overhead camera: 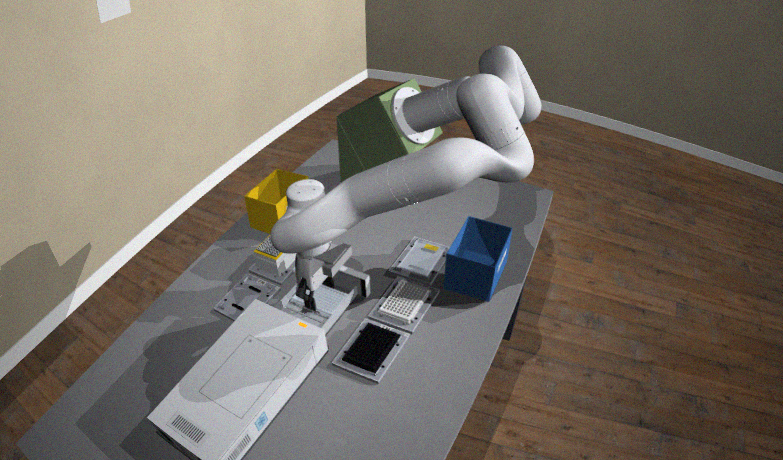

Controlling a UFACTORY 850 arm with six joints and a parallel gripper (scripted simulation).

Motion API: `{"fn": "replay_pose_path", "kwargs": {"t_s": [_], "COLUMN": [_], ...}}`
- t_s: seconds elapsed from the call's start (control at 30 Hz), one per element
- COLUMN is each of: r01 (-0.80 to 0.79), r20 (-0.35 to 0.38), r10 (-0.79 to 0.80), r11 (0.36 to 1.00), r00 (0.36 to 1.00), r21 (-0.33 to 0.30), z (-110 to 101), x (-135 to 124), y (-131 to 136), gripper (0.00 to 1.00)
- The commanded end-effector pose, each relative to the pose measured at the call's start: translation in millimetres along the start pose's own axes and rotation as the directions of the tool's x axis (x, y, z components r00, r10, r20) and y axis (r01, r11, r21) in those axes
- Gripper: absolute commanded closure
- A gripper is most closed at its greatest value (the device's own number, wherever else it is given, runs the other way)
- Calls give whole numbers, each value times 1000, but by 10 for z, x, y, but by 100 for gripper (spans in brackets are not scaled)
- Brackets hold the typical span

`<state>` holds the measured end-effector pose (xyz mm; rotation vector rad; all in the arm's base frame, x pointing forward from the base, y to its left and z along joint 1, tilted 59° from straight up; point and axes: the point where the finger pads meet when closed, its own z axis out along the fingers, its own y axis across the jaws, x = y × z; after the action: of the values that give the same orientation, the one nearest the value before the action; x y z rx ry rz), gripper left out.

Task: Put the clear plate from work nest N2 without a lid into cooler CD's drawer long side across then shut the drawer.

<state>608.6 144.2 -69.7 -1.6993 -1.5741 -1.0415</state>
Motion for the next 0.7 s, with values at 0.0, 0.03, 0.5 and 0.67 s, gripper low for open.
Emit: {"fn": "replay_pose_path", "kwargs": {"t_s": [0.0,0.03,0.5,0.67], "r01": [0,0,0,0], "r20": [0,0,0,0], "r10": [0,0,0,0], "r11": [1000,1000,1000,1000], "r00": [1000,1000,1000,1000], "r21": [-1,-1,-1,-1], "z": [-7,-7,4,4], "x": [0,0,0,0], "y": [7,7,6,6], "gripper": [100,100,0,0]}}
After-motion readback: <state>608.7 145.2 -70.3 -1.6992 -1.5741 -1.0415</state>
